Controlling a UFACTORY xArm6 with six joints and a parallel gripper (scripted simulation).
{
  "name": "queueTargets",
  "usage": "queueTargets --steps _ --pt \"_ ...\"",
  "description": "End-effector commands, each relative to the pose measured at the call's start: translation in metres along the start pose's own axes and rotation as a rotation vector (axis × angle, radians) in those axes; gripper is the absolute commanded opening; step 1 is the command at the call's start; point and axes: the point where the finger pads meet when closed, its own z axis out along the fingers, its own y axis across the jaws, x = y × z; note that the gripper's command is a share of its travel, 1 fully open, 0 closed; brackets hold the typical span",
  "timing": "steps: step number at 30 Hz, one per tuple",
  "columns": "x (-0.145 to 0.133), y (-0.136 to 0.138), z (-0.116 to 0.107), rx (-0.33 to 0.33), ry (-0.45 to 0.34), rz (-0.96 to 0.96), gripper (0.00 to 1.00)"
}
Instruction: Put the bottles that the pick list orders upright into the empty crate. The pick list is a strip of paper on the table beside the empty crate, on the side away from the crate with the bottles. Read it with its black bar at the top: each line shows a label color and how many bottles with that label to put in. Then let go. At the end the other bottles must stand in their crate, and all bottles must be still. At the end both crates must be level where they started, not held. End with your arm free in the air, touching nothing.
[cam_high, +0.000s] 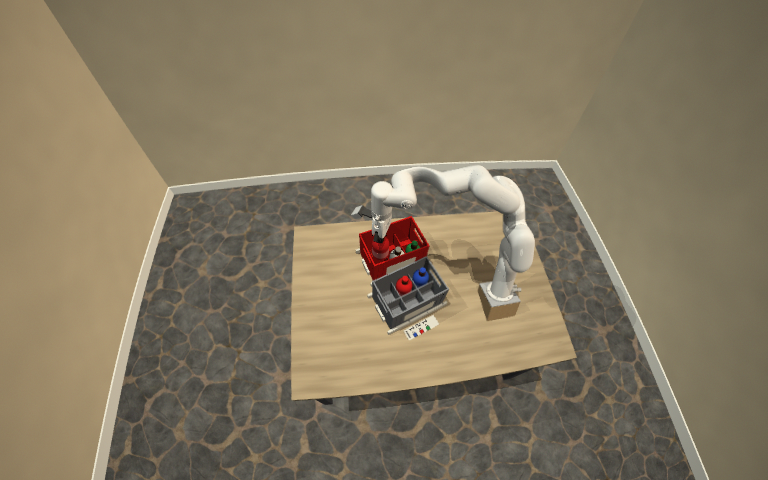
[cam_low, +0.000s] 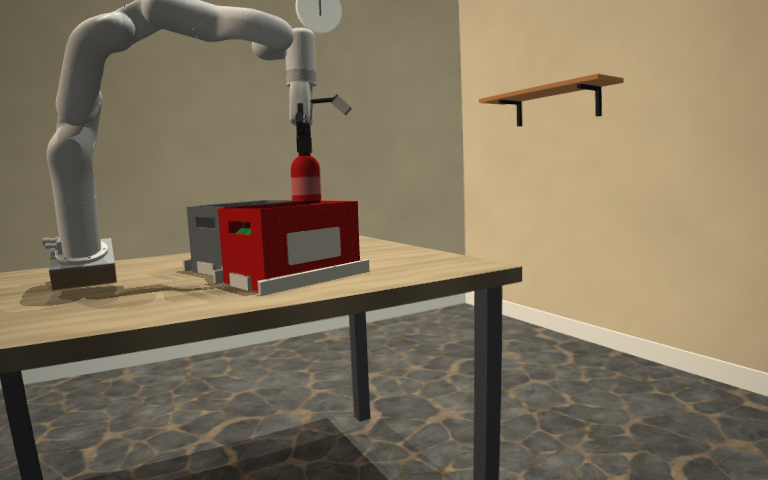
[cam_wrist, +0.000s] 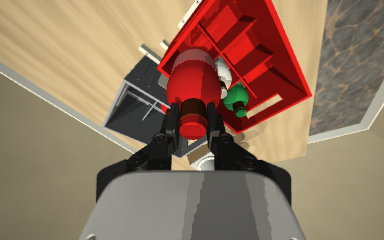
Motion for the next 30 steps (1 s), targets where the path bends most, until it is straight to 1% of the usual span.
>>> queueTargets --steps 1,9,17,30 --pt "0.001 0.000 -0.010 0.002 0.005 0.001 0.00" --pt "0.001 0.000 -0.019 0.002 0.005 0.001 0.00" --pt "0.001 0.000 -0.019 0.002 0.005 0.001 0.00" --pt "-0.011 -0.018 -0.019 0.002 0.005 0.001 0.00"
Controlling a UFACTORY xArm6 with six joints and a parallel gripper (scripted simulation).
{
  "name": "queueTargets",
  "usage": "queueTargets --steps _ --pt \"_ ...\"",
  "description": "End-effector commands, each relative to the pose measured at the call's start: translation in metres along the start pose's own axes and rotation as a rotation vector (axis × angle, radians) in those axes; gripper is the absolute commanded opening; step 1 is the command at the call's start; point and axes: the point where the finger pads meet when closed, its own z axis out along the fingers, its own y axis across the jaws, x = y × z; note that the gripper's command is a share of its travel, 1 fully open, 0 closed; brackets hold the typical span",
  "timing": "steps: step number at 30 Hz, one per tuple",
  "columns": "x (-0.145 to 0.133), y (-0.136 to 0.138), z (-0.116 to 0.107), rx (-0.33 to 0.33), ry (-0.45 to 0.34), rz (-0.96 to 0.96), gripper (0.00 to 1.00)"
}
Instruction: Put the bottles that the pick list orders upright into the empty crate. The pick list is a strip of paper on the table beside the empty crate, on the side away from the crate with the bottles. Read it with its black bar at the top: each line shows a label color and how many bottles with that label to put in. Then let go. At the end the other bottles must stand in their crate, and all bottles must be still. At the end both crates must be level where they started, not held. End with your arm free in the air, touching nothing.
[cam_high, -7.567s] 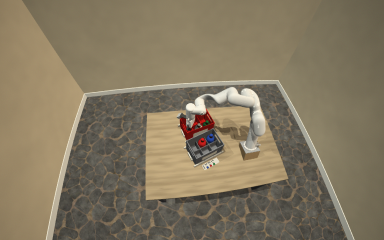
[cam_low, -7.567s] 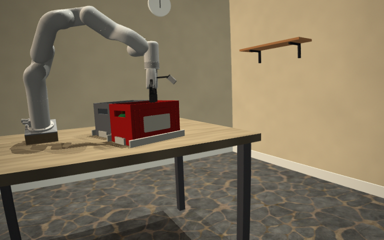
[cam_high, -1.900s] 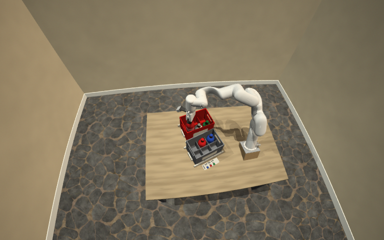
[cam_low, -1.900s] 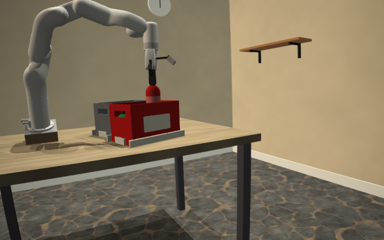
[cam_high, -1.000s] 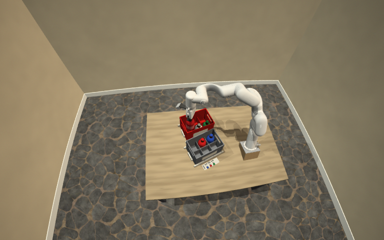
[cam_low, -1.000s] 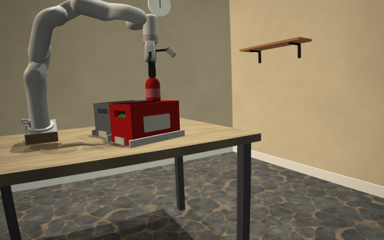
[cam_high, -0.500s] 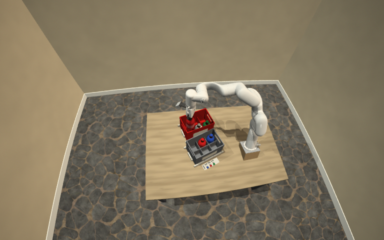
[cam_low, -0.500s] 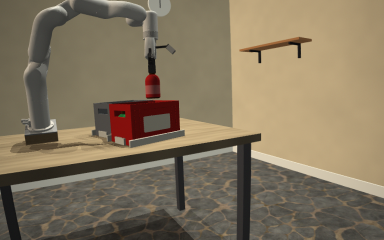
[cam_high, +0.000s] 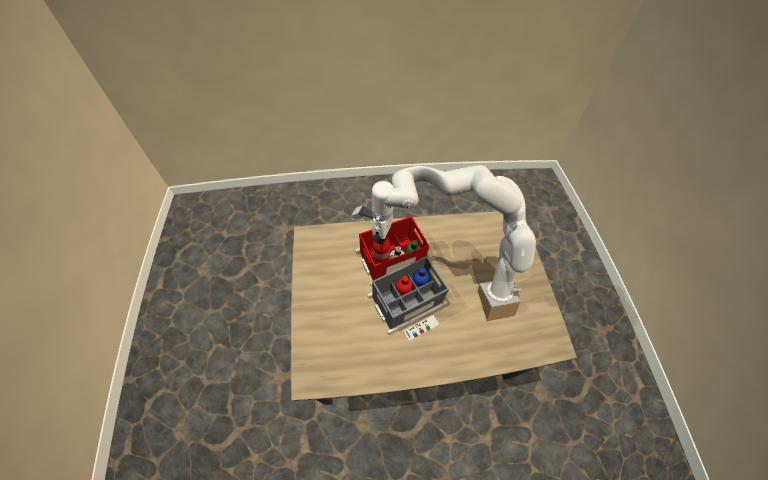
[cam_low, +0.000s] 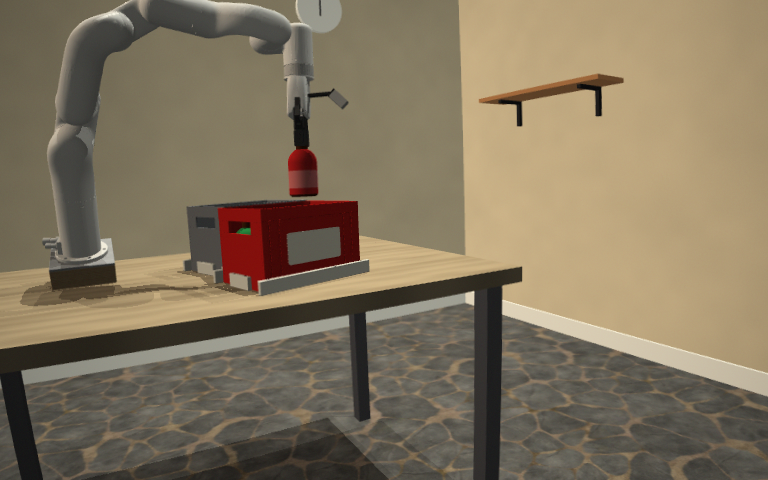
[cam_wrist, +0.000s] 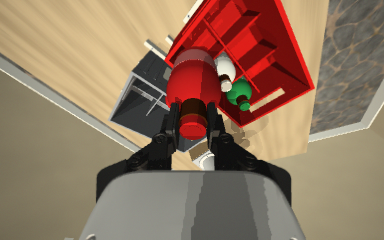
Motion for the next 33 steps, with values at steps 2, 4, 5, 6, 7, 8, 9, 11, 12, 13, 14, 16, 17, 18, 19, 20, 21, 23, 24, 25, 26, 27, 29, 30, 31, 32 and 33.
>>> queueTargets --steps 2,4,5,6,7,8,9,11,12,13,14,16,17,18,19,20,21,23,24,25,26,27,29,30,31,32,33 --pt "-0.005 -0.009 -0.002 0.002 0.005 0.001 0.00" --pt "-0.007 -0.013 -0.002 0.002 0.005 0.001 0.00" --pt "-0.009 -0.015 -0.002 0.002 0.005 0.001 0.00" --pt "-0.010 -0.016 -0.002 0.002 0.005 0.001 0.00" --pt "-0.011 -0.018 -0.002 0.002 0.005 0.001 0.00" --pt "-0.012 -0.020 -0.002 0.003 0.005 0.001 0.00" --pt "-0.013 -0.021 -0.002 0.003 0.005 0.001 0.00" --pt "-0.013 -0.021 -0.002 0.003 0.005 0.001 0.00" --pt "-0.014 -0.023 -0.002 0.003 0.005 0.001 0.00" --pt "-0.015 -0.025 -0.002 0.003 0.005 0.001 0.00" --pt "-0.016 -0.026 -0.002 0.003 0.005 0.001 0.00" --pt "-0.018 -0.030 -0.002 0.003 0.005 0.001 0.00" --pt "-0.020 -0.031 -0.002 0.003 0.005 0.001 0.00" --pt "-0.021 -0.033 -0.002 0.003 0.005 0.001 0.00" --pt "-0.022 -0.035 -0.002 0.003 0.005 0.001 0.00" --pt "-0.023 -0.036 -0.002 0.003 0.005 0.001 0.00" --pt "-0.024 -0.038 -0.002 0.003 0.005 0.001 0.00" --pt "-0.026 -0.041 -0.002 0.003 0.005 0.001 0.00" --pt "-0.027 -0.043 -0.002 0.003 0.005 0.001 0.00" --pt "-0.028 -0.045 -0.002 0.003 0.005 0.001 0.00" --pt "-0.029 -0.046 -0.002 0.003 0.005 0.001 0.00" --pt "-0.029 -0.046 -0.002 0.003 0.005 0.001 0.00" --pt "-0.031 -0.048 -0.002 0.003 0.005 0.001 0.00" --pt "-0.032 -0.050 -0.002 0.003 0.005 0.001 0.00" --pt "-0.033 -0.051 -0.002 0.003 0.005 0.001 0.00" --pt "-0.034 -0.053 -0.002 0.003 0.005 0.001 0.00" --pt "-0.035 -0.055 -0.002 0.003 0.005 0.001 0.00"
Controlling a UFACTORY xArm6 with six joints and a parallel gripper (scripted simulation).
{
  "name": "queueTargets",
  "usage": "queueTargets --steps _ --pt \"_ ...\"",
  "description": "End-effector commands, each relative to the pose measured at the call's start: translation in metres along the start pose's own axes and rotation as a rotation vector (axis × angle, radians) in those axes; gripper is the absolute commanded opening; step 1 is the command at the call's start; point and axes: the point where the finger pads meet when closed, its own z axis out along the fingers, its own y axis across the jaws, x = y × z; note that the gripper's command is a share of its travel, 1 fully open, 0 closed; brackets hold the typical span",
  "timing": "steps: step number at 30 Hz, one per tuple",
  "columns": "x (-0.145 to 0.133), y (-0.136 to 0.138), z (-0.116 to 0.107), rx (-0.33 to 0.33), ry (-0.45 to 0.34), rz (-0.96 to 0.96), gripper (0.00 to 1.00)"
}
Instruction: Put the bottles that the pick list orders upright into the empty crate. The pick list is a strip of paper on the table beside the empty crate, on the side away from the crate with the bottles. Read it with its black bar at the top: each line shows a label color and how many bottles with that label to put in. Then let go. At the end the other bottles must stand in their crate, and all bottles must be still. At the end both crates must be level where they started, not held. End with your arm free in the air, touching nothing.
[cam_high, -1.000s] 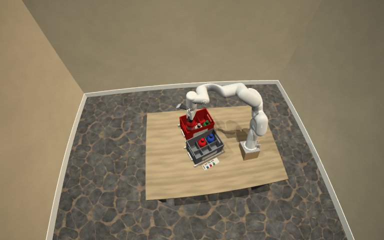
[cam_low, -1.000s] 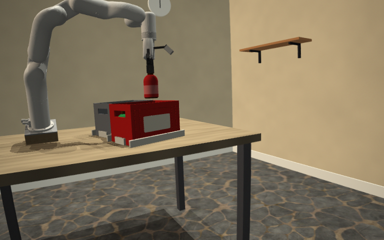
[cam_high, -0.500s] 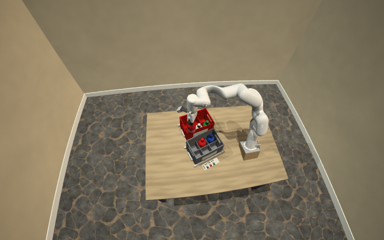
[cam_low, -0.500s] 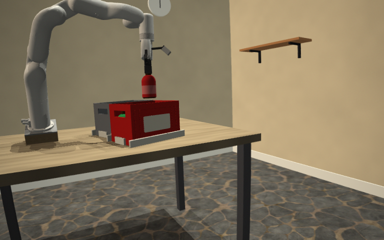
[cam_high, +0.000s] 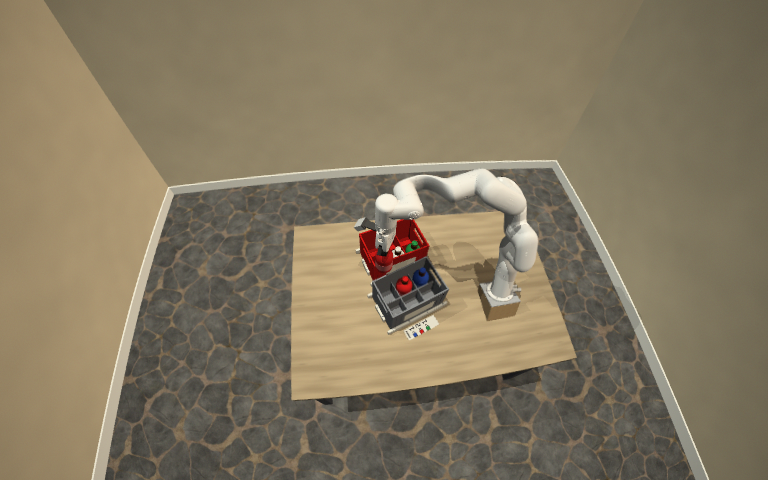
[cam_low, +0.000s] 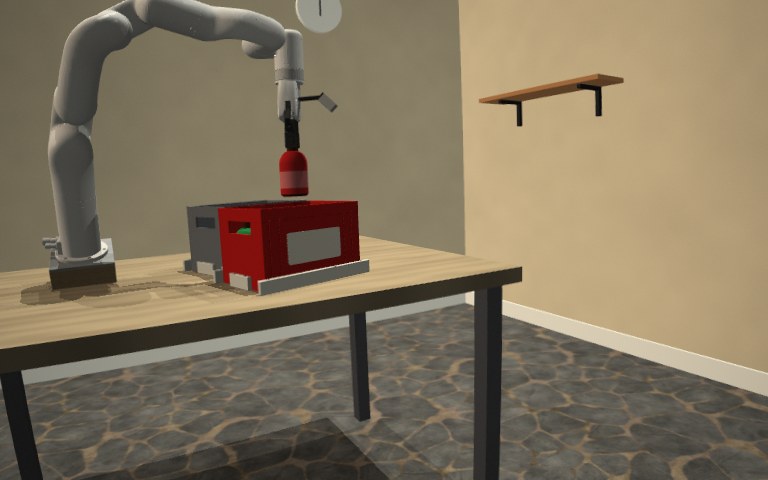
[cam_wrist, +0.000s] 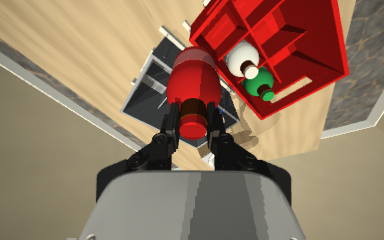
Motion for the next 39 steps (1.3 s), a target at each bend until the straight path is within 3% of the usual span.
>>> queueTargets --steps 1,39 --pt "-0.004 -0.008 -0.002 0.003 0.005 0.001 0.00" --pt "-0.041 -0.065 -0.002 0.003 0.004 0.001 0.00"
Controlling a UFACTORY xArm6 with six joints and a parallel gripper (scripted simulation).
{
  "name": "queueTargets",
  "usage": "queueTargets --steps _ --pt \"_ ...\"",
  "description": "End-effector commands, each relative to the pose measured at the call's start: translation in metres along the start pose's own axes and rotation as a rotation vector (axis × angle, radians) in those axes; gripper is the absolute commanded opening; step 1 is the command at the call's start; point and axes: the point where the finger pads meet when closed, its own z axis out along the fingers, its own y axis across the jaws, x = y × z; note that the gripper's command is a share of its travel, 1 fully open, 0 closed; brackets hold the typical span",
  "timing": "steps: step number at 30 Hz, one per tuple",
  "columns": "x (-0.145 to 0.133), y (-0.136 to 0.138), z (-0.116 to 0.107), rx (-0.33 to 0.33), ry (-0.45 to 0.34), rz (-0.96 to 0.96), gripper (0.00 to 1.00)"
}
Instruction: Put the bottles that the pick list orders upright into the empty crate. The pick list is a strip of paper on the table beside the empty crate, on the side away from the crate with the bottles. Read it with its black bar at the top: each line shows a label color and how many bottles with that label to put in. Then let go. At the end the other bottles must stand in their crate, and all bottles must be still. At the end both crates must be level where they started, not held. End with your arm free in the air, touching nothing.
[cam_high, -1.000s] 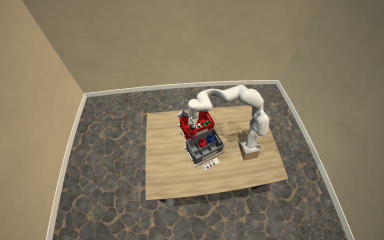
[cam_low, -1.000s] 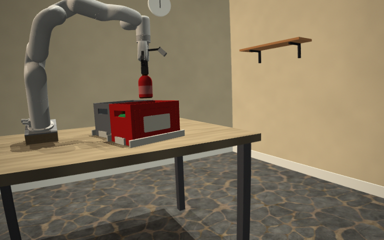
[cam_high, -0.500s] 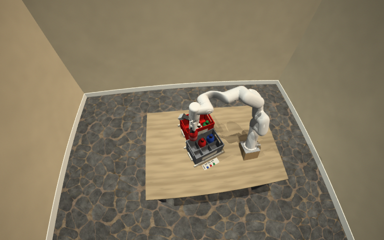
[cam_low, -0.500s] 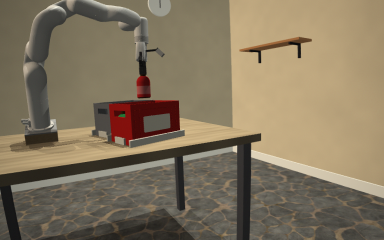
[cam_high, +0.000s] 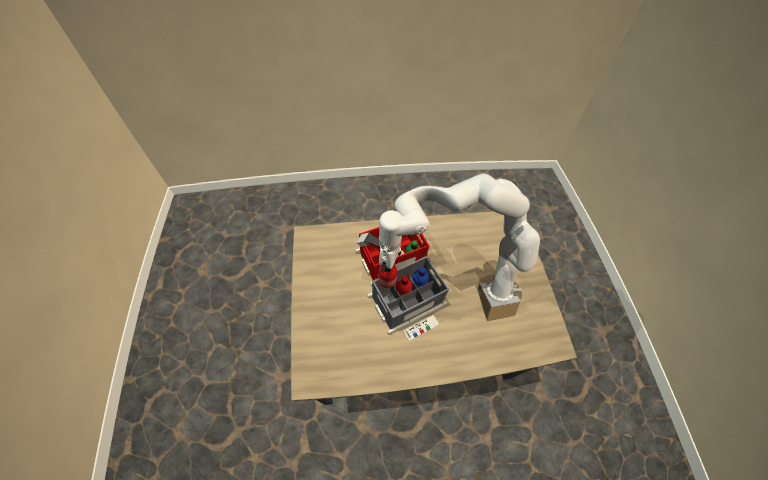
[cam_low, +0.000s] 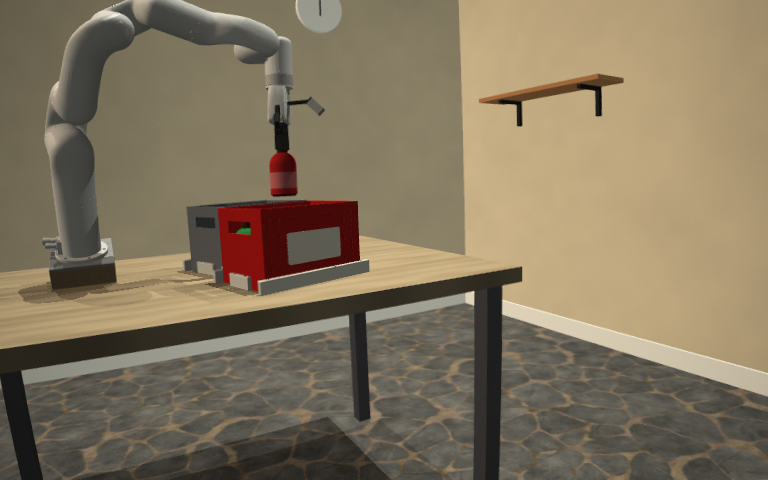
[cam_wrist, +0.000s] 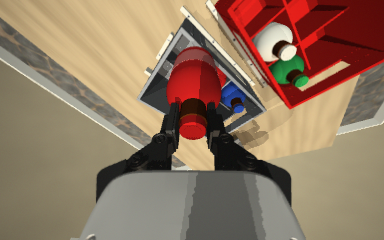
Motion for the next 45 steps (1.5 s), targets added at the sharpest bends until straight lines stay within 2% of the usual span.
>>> queueTargets --steps 1,5,45 --pt "-0.0043 -0.0084 -0.0024 0.003 0.004 0.001 0.00" --pt "-0.0089 -0.0158 -0.0024 0.004 0.004 0.001 0.00" --pt "-0.0075 -0.0161 -0.0024 0.004 0.004 0.001 0.00"
